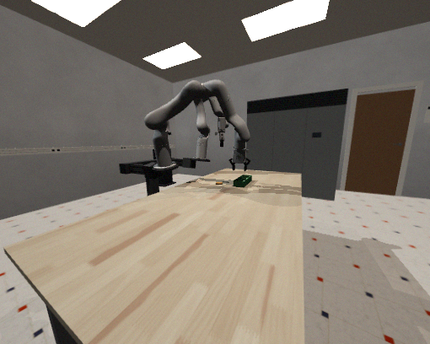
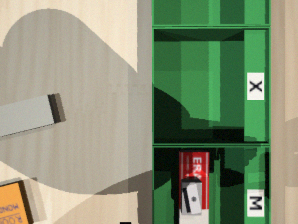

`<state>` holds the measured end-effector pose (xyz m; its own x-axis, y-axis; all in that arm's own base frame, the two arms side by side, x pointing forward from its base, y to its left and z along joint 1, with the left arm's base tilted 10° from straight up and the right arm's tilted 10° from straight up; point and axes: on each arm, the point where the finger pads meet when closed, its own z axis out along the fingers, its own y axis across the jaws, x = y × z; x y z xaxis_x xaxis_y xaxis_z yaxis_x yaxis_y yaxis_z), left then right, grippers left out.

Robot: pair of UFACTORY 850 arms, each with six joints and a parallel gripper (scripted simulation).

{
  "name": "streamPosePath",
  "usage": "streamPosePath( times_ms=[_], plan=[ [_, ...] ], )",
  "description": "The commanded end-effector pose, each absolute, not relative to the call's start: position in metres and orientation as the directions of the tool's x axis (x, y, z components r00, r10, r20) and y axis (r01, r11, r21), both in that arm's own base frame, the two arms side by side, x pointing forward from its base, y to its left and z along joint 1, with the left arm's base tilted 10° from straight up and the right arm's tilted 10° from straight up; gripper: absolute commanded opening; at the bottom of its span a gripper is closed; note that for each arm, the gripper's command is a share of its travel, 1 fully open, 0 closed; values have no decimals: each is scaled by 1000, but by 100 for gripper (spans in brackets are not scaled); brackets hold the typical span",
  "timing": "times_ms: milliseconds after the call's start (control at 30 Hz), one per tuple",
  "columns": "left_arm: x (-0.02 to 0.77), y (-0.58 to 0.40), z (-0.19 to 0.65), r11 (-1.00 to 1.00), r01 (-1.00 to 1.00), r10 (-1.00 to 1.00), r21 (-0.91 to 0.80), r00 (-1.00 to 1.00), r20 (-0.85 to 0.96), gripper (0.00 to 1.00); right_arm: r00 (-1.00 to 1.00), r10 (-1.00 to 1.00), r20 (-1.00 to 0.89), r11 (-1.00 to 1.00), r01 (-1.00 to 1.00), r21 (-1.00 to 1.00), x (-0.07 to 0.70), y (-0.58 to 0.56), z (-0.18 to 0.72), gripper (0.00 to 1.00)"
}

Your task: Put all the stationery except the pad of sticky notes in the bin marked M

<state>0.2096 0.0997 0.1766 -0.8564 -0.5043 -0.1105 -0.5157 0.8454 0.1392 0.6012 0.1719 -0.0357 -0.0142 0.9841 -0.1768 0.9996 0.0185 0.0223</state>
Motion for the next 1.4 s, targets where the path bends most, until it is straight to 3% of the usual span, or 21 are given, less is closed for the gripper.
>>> streamPosePath(
  times_ms=[0, 700, 1367],
  plan=[
    [210, 100, 177, 845, -516, -504, 139, -856, -112, 100, -14, 984, -176, 19, 1000, 23, 601, 175, -20, 100],
    [210, 100, 177, 845, -516, -504, 139, -856, -112, 100, -14, 984, -176, 19, 1000, 23, 599, 188, 54, 100],
    [210, 100, 177, 845, -516, -504, 139, -856, -112, 100, -14, 984, -176, 19, 1000, 23, 599, 188, 54, 100]
  ],
)
